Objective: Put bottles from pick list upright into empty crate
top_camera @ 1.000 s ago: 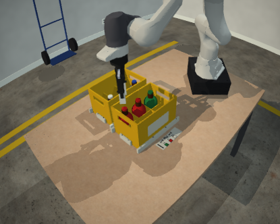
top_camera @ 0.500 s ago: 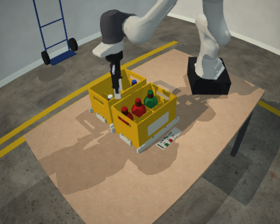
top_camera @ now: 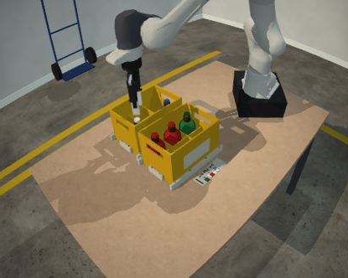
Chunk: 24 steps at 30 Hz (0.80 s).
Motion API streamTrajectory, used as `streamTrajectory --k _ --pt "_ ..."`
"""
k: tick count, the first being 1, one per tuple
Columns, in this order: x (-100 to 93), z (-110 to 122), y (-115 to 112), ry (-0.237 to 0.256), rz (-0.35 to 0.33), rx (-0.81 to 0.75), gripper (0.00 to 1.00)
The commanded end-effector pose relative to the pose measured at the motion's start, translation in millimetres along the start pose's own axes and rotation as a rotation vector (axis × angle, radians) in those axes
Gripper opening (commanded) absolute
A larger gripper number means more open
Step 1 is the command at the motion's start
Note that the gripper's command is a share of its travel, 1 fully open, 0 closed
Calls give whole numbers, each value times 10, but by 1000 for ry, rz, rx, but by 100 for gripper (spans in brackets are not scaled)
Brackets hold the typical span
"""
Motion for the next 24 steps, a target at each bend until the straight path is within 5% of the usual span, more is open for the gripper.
streamTrajectory --k 1,24 --pt "3 119 68 4 -7 -45 38" --pt "111 236 139 4 -7 -45 38"
Point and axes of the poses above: the point where the finger pads meet when closed, its own x axis out along the fingers, its own z axis across the jaws, y = z × x, the point moved 9 cm from there along -x, back along the fingers, and after that the axes turned 11 degrees about -x, right-handed, at the moved point
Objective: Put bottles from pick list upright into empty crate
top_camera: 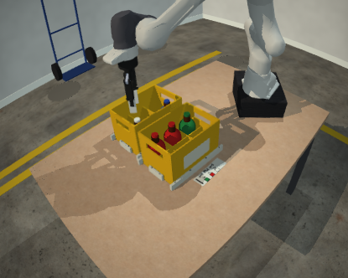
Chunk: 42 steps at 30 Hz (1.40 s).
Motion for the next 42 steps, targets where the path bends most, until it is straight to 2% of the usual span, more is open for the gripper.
streamTrajectory --k 1,42 --pt "62 -5 1 2 1 -10 38" --pt "529 -6 2 2 1 -10 38"
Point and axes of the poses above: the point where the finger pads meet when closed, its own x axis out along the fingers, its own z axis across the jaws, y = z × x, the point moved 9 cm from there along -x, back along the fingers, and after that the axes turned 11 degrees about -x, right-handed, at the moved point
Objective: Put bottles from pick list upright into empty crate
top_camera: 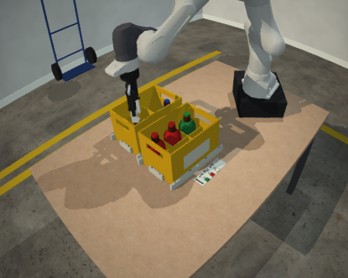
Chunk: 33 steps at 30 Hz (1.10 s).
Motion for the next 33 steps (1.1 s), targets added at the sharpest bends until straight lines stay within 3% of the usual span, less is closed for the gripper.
streamTrajectory --k 1,22,33 --pt "36 -23 8 2 6 -6 38" --pt "289 -24 10 2 6 -6 38" --pt "296 -24 10 2 6 -6 38"
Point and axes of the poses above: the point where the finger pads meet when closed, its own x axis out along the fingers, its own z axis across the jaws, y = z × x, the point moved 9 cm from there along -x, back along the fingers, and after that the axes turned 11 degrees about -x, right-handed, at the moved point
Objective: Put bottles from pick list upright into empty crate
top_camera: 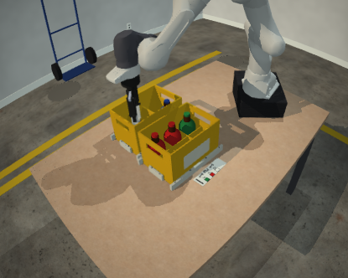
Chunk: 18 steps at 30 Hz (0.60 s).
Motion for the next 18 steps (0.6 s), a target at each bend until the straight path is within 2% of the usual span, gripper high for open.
streamTrajectory --k 1,10,11,18 --pt "12 -13 -2 2 2 -5 38" --pt "12 -13 -2 2 2 -5 38" --pt "-10 -13 -2 2 2 -5 0" --pt "-10 -13 -2 2 2 -5 0"
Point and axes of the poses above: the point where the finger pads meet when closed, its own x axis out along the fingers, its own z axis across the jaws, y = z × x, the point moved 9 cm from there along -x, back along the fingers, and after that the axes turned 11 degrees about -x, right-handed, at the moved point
